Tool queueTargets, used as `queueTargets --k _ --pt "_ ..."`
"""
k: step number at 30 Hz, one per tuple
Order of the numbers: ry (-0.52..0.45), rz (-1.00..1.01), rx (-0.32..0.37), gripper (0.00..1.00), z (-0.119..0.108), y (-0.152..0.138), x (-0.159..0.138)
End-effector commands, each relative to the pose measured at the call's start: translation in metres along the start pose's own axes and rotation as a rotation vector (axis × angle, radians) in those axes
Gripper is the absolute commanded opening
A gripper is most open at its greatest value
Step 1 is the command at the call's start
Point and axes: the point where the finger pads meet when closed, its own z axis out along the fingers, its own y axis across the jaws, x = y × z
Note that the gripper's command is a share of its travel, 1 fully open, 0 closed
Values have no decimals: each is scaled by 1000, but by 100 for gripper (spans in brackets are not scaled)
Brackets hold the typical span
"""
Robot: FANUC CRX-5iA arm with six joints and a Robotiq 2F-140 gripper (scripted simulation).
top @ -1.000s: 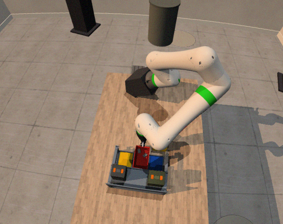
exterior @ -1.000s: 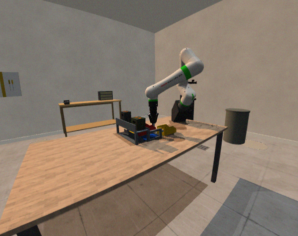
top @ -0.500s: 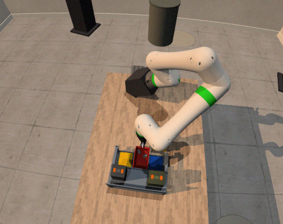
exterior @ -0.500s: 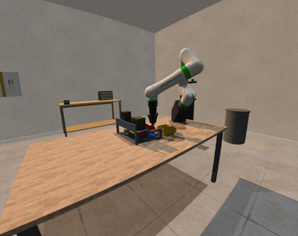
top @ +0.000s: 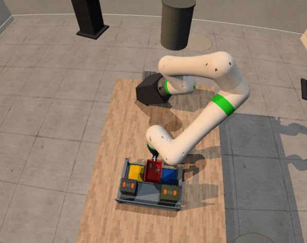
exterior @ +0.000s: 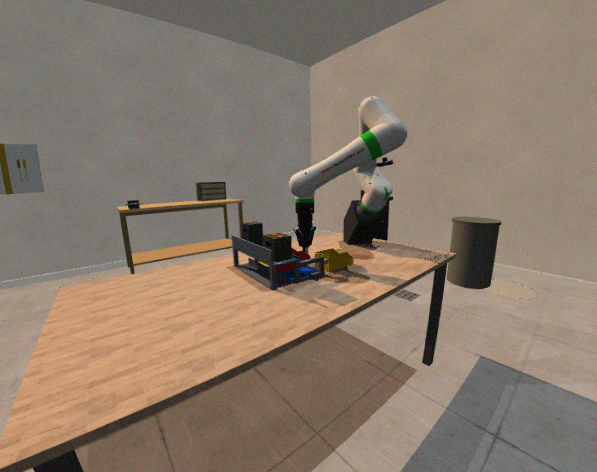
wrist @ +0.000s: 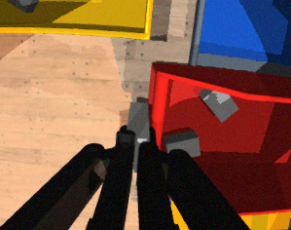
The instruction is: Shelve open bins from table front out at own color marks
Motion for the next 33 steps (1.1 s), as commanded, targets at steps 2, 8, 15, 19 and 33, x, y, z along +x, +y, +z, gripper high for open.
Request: queueTargets --k 2,8,15,19,33 --pt "0 0 0 0 0 3 0" --pt "0 0 0 0 0 6 0" --pt "0 0 0 0 0 10 0" --pt "0 0 0 0 0 13 0" --pt "0 0 0 0 0 22 0"
